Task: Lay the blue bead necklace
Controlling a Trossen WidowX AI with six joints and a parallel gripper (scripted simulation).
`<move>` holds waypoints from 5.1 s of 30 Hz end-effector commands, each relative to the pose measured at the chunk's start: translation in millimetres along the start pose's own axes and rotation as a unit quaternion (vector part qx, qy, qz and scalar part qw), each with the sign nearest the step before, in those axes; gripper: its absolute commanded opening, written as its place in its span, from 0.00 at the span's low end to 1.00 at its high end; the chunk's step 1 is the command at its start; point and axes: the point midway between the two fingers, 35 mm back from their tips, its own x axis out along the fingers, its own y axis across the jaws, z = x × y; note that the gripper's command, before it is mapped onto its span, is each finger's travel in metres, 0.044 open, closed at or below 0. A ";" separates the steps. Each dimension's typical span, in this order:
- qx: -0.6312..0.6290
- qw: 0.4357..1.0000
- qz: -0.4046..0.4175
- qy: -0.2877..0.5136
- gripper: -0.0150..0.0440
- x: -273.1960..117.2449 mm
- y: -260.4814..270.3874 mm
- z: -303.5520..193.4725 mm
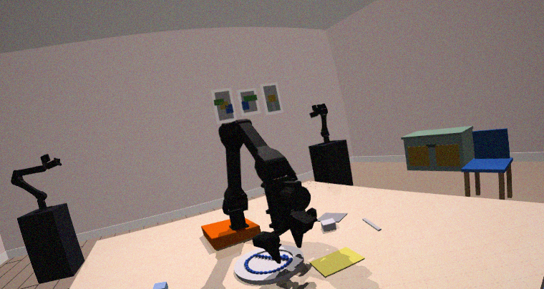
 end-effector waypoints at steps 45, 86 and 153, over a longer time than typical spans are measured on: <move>0.019 1.000 -0.002 0.002 0.46 0.7 -25.6 -109.8; 0.019 1.000 -0.003 0.000 0.25 11.5 -25.4 -110.8; 0.018 1.000 -0.002 0.004 1.00 5.7 -10.9 -121.5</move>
